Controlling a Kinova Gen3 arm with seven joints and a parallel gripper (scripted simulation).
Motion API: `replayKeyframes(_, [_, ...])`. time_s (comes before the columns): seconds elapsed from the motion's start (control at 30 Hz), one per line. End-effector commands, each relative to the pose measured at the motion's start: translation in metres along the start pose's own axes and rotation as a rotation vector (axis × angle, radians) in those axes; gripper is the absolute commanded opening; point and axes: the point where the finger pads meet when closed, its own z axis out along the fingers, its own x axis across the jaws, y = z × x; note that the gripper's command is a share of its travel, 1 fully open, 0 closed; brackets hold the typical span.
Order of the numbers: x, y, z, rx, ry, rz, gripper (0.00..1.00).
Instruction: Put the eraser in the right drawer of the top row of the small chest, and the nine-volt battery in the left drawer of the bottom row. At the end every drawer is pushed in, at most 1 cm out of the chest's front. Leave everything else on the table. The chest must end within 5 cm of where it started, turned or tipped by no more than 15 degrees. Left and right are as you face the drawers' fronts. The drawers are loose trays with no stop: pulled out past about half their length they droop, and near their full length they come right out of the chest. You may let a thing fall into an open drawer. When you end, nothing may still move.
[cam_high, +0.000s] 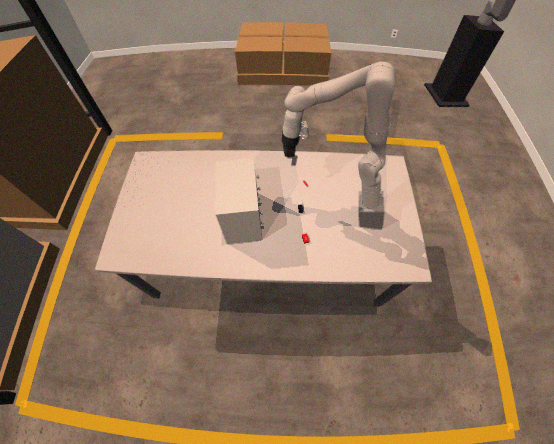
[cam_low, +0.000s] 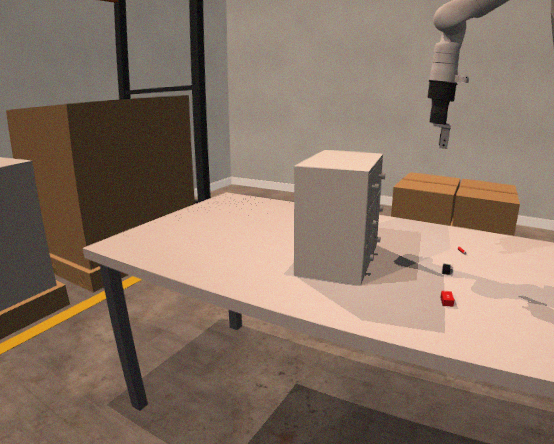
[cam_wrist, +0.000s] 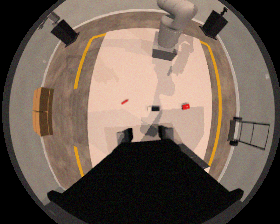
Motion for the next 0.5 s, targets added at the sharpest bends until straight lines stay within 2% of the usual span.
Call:
replayKeyframes(0.0, [-0.003, 0.0, 0.001, -0.013, -0.009, 0.007, 1.0])
replayKeyframes(0.47, [0.0, 0.01, 0.016, -0.105, -0.001, -0.001, 1.0])
